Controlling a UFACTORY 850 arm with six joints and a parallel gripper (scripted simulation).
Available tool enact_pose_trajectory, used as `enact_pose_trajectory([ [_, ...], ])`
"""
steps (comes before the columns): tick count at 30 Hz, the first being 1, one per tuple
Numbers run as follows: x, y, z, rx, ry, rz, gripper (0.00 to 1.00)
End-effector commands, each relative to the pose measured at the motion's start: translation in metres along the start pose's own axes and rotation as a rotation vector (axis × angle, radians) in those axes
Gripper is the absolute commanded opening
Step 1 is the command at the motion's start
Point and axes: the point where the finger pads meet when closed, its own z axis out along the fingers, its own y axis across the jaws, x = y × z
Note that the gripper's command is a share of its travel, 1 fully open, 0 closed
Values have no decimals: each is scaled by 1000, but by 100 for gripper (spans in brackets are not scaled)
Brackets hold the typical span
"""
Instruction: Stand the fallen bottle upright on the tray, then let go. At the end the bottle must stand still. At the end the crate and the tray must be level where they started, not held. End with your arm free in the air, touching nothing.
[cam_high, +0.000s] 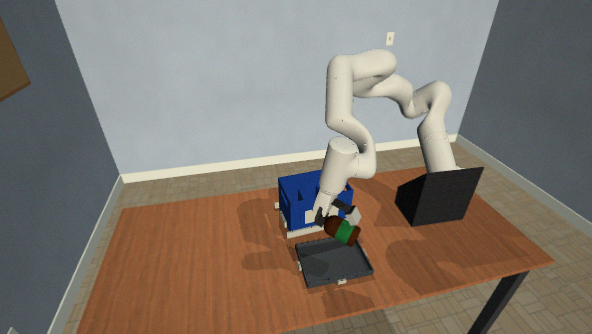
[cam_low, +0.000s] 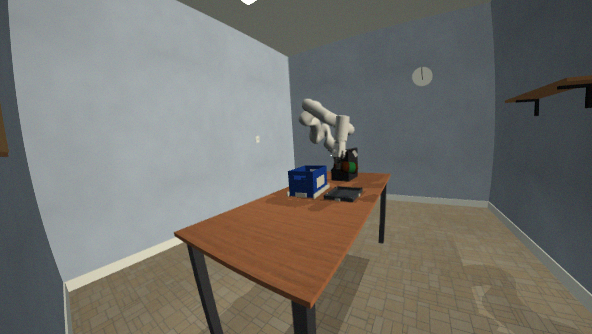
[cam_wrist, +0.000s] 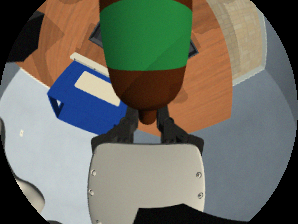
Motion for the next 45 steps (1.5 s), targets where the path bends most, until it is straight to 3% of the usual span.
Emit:
enact_pose_trajectory([
  [1,-1,1,-1,-2,-2,1,0],
  [11,0,0,-1,0,-26,1,0],
  [34,0,0,-2,0,-158,1,0],
  [45,0,1,-3,-2,-175,1,0],
])
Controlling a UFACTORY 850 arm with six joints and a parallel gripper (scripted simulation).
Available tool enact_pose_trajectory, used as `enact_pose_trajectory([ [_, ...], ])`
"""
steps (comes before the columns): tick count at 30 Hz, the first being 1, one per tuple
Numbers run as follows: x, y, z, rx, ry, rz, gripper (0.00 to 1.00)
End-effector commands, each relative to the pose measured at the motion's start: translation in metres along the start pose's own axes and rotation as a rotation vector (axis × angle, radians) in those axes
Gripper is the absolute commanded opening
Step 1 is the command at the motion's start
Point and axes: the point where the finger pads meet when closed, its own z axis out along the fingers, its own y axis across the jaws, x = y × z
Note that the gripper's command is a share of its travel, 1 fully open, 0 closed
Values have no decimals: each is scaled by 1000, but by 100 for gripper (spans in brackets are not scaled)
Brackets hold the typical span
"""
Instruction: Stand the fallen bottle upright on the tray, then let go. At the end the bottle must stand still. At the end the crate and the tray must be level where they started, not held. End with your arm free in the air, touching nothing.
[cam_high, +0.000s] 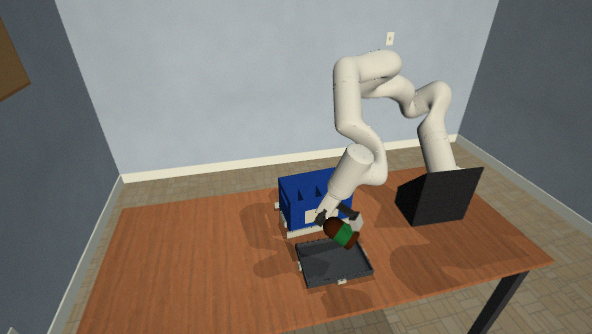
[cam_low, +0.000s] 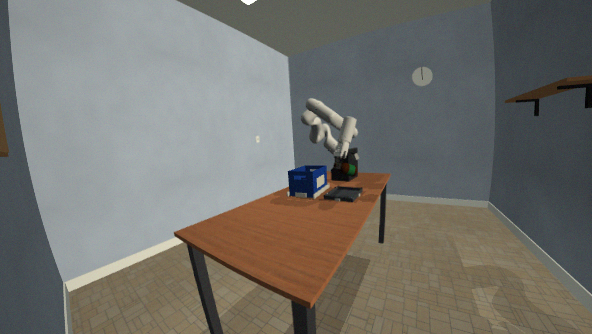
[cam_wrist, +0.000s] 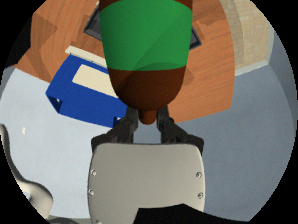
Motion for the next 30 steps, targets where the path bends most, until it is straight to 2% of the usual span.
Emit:
enact_pose_trajectory([
  [1,-1,1,-1,-2,-2,1,0],
  [18,-1,1,-1,-2,-4,1,0],
  [30,0,0,-1,1,-38,0,0],
])
